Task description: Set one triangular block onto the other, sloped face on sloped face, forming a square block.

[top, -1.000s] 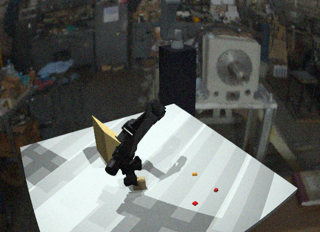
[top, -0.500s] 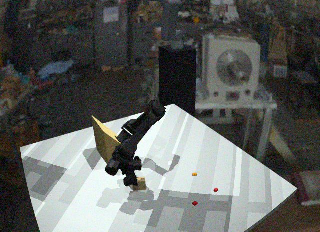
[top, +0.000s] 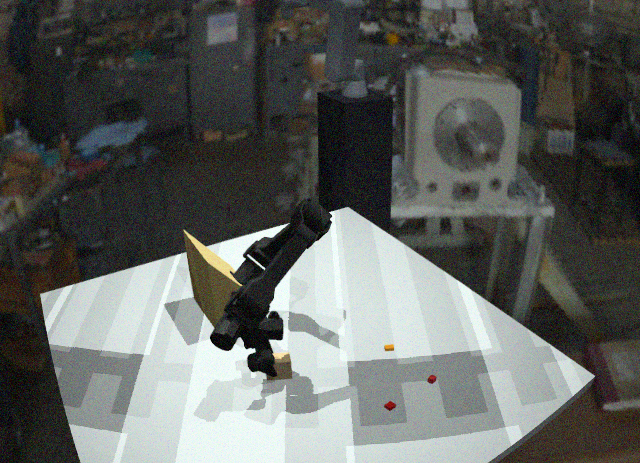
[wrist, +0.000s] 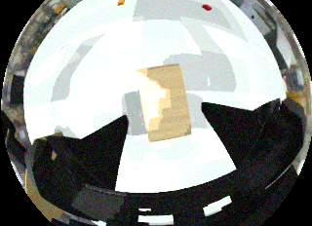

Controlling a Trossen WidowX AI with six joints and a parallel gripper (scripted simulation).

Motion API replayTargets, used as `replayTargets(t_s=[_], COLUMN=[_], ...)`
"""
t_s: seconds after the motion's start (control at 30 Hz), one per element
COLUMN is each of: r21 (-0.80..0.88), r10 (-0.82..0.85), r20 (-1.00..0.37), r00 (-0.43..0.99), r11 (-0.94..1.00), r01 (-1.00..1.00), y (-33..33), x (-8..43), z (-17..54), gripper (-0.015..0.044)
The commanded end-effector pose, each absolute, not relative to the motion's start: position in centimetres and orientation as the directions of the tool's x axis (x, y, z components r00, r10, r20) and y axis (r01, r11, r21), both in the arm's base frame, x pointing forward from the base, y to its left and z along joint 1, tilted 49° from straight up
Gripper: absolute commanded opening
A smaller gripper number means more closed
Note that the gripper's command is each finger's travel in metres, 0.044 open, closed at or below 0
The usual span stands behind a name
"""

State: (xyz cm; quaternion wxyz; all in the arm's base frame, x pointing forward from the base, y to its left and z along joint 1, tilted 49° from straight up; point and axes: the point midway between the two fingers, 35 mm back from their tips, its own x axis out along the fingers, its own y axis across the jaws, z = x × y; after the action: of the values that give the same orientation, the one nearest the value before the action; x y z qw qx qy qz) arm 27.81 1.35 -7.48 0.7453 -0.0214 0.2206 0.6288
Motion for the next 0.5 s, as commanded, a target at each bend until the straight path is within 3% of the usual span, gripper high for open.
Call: replayTargets(t_s=[0.0, 0.27, 0.47], r21=[0.246, 0.245, 0.245], r10=[0.928, 0.923, 0.925], r20=[-0.356, -0.367, -0.363], r00=[0.112, 0.112, 0.112], r11=[0.208, 0.213, 0.210], r01=[-0.947, -0.946, -0.946], y=[1.4, -8.1, -9.0], x=[27.8, 26.9, 26.6], z=[-7.5, -4.1, -3.6], gripper=[0.0440, 0.0440, 0.0440])
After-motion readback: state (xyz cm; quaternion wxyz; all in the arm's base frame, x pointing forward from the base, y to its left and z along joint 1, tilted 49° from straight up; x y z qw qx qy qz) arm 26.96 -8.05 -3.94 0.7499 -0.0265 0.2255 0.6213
